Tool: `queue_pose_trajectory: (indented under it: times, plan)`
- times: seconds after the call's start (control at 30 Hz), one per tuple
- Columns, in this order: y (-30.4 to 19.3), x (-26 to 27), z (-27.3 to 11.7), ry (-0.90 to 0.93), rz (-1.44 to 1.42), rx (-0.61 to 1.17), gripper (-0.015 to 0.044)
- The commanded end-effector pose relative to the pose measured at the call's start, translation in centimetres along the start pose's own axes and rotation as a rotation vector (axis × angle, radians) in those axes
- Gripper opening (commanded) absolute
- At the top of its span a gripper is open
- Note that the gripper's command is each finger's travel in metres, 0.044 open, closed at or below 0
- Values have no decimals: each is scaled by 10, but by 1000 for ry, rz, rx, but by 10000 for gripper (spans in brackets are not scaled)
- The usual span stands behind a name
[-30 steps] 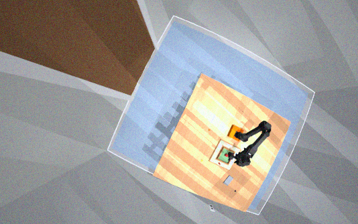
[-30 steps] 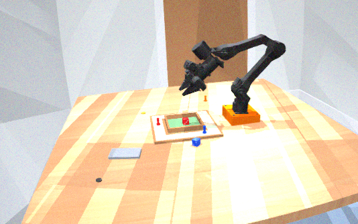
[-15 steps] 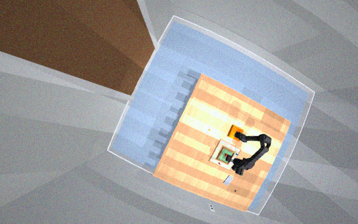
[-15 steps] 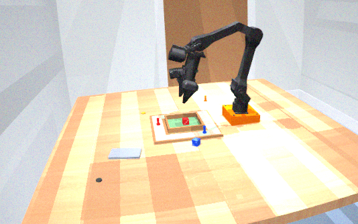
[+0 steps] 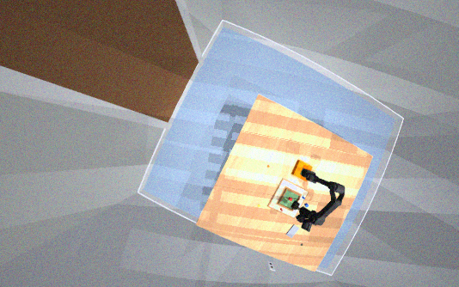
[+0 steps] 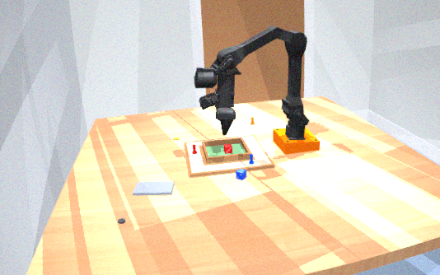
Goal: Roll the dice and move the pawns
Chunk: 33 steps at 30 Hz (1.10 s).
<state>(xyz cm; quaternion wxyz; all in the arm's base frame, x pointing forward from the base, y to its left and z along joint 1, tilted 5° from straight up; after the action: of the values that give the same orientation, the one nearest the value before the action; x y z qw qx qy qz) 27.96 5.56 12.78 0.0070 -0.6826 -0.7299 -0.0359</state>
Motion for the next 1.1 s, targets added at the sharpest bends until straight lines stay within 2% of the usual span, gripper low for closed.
queue_pose_trajectory:
  times: [0.0,0.4,0.77,1.07]
  plan:
    - [0,65,14,8,243,39,275]
    - [-23,145,32,-19,584,82,275]
    - [-24,147,32,-20,589,82,275]
    - [-25,148,53,-20,589,83,275]
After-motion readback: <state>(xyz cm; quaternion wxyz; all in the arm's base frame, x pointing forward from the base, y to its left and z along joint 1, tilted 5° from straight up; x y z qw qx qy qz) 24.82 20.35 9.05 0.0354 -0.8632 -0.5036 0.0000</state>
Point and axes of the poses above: the point midway between the two fingers, 35 mm back from their tips, its own z axis out along the fingers, its own x axis across the jaws, y = z × x, the point moved 4 cm from there along -z, back along the fingers, and after that the axes turned 8 degrees about -z, right-handed, at the moved point
